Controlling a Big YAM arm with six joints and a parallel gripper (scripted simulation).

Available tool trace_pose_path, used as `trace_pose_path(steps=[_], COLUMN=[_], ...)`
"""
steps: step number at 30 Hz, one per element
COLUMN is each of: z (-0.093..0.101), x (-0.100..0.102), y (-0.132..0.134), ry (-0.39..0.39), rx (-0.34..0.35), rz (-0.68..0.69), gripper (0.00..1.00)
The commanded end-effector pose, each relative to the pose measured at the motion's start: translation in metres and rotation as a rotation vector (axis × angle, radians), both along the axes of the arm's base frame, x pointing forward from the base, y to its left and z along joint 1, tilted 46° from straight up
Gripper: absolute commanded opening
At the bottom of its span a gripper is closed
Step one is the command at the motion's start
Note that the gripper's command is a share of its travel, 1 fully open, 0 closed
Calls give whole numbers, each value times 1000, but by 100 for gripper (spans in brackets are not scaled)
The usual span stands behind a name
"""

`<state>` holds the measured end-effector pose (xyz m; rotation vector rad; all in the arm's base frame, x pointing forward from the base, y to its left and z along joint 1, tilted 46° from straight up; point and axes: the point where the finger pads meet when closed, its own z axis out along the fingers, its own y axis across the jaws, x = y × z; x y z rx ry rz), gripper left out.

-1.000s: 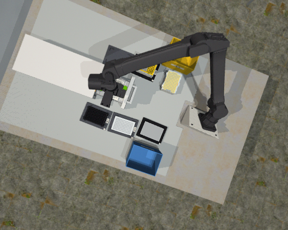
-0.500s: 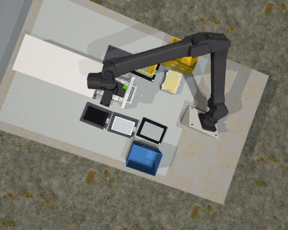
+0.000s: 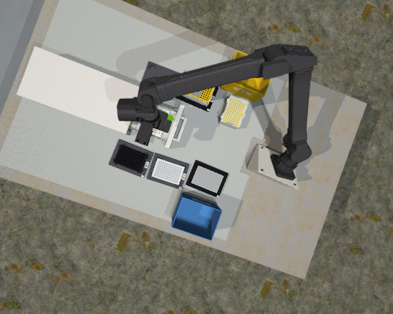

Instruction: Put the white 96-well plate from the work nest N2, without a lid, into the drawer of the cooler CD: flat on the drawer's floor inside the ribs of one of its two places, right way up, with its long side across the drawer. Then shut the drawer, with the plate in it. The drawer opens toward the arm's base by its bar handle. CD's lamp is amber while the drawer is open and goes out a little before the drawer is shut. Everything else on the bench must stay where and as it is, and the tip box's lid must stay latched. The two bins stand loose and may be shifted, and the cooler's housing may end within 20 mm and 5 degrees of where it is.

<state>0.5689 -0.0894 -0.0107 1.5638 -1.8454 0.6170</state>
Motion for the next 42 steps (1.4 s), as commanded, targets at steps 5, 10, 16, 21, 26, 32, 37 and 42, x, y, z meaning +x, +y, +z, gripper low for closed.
trace_pose_path(steps=[5,10,16,21,26,32,37,42], z=[36,39,36,47,50,43,36,36], x=[23,22,22,24,23,16,17,17], y=[26,14,24,35,23,18,29,29], ry=[-74,-72,-61,-72,-71,-50,-39,-39], rx=[6,5,5,7,6,3,5,5], rz=[20,-8,3,13,-14,-22,6,6], gripper=[100,100,100,100,100,100,100,100])
